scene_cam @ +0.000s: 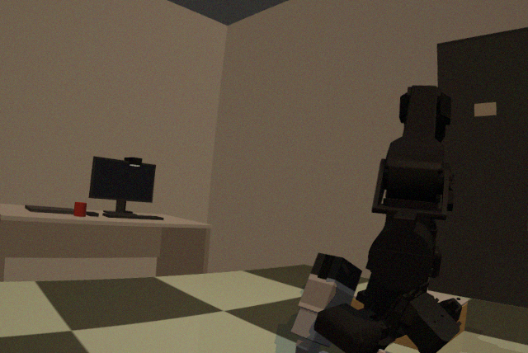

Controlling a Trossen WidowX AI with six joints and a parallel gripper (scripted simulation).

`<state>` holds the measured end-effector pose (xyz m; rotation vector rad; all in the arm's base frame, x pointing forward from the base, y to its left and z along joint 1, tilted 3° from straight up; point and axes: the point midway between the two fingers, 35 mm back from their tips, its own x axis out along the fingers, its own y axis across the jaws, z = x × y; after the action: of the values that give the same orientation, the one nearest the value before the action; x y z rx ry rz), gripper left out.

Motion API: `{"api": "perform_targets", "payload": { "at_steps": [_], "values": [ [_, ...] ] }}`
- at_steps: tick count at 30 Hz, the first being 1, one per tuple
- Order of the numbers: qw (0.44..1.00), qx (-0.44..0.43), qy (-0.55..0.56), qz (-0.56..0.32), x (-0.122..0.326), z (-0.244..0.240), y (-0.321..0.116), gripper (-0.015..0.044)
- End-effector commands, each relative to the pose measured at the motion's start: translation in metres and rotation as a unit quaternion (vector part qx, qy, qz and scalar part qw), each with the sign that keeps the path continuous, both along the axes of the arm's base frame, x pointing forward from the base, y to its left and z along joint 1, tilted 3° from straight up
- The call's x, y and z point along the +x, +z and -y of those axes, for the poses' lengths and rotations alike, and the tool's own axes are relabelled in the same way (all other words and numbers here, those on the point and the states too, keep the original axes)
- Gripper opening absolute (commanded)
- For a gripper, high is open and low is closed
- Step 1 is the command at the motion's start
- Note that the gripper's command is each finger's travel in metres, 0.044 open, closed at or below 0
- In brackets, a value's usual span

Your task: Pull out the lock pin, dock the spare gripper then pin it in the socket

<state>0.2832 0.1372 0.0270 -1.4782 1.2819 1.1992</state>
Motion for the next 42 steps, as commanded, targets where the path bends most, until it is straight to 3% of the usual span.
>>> {"api": "perform_targets", "payload": {
  "at_steps": [1, 42],
  "values": [
    [1.000, 0.003, 0.001, 0.001, 0.002, 0.002, 0.002, 0.0000],
    [1.000, 0.001, 0.002, -0.011, 0.005, 0.034, -0.001, 0.0000]
  ]
}}
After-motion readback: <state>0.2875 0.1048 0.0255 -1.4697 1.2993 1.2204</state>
